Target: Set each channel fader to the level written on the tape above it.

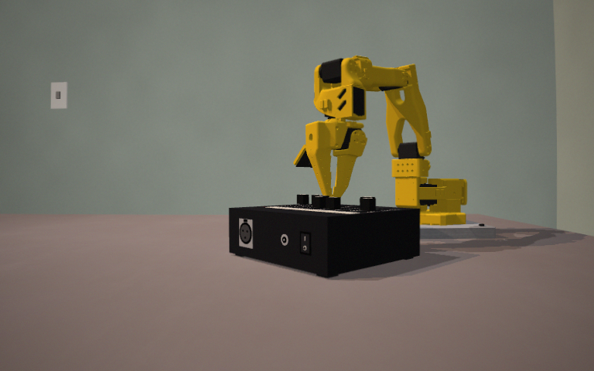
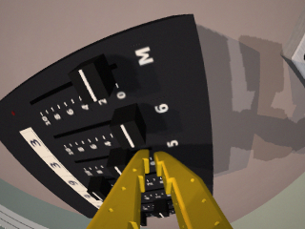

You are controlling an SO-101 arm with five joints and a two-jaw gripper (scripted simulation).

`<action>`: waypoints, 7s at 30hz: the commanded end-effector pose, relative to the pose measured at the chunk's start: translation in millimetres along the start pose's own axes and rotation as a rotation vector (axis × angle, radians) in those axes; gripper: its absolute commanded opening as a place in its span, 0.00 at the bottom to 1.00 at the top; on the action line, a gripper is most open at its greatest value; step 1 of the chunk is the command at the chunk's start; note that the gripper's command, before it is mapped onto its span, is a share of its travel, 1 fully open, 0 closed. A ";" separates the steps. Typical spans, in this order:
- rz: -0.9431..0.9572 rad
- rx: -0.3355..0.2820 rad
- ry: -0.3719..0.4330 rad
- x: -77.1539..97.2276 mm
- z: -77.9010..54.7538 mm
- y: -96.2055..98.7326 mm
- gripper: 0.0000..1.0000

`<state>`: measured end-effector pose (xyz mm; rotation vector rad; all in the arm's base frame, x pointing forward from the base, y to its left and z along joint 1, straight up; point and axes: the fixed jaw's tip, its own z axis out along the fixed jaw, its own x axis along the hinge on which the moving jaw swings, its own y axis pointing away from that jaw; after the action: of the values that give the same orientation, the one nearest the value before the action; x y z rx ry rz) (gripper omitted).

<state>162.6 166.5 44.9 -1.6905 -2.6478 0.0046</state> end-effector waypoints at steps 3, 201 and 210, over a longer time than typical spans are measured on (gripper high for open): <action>0.003 -0.003 0.002 -2.8 0.7 -1.3 0.00; 0.098 -0.003 0.002 -29.5 -12.6 -15.6 0.00; 0.098 -0.003 0.002 -29.6 -11.4 -15.9 0.00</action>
<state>160.9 135.8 60.0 -1.8170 -2.5686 -0.0244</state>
